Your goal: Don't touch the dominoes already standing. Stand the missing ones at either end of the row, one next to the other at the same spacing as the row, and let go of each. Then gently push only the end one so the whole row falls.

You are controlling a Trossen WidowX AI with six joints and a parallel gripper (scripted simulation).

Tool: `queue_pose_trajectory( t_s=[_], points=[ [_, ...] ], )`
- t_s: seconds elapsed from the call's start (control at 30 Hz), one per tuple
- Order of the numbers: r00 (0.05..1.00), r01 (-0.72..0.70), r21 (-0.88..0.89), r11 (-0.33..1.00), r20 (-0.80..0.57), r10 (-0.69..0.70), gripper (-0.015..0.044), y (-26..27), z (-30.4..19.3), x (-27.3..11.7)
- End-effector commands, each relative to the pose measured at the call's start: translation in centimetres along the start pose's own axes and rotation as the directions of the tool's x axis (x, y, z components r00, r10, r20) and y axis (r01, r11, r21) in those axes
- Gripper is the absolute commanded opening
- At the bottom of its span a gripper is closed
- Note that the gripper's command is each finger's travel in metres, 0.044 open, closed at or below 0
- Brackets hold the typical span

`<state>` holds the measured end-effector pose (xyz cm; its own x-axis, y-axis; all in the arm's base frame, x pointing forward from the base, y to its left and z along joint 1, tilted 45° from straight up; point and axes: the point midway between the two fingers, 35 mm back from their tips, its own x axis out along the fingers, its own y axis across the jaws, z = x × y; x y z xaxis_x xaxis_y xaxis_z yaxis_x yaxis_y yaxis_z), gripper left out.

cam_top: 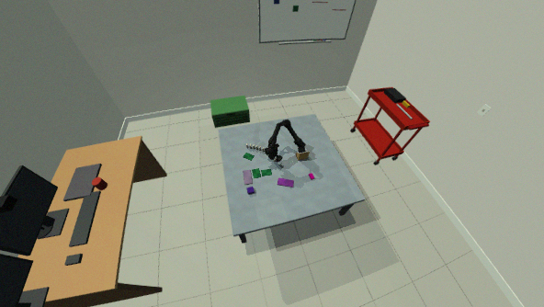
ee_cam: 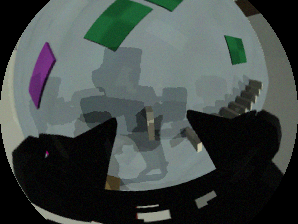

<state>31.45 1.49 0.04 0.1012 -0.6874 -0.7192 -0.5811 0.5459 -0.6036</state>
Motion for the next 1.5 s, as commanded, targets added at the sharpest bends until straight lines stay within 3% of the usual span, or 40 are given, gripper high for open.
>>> queue_pose_trajectory(
  t_s=[0.0,0.6,1.13,1.37,1.47],
  points=[
    [1.000,0.002,-0.012,1.000,-0.014,-0.002,0.0440,0.2,-0.5,1.9],
    [1.000,0.003,-0.012,1.000,-0.015,-0.003,0.0440,0.2,-0.5,3.4],
    [1.000,0.003,-0.012,1.000,-0.015,-0.003,0.0028,0.2,-0.5,3.4],
    [1.000,0.003,-0.012,1.000,-0.015,-0.003,0.0028,0.3,-0.5,3.2],
    [1.000,0.001,-0.012,1.000,-0.014,-0.001,0.0028,0.8,-0.5,-0.8]
  ],
)
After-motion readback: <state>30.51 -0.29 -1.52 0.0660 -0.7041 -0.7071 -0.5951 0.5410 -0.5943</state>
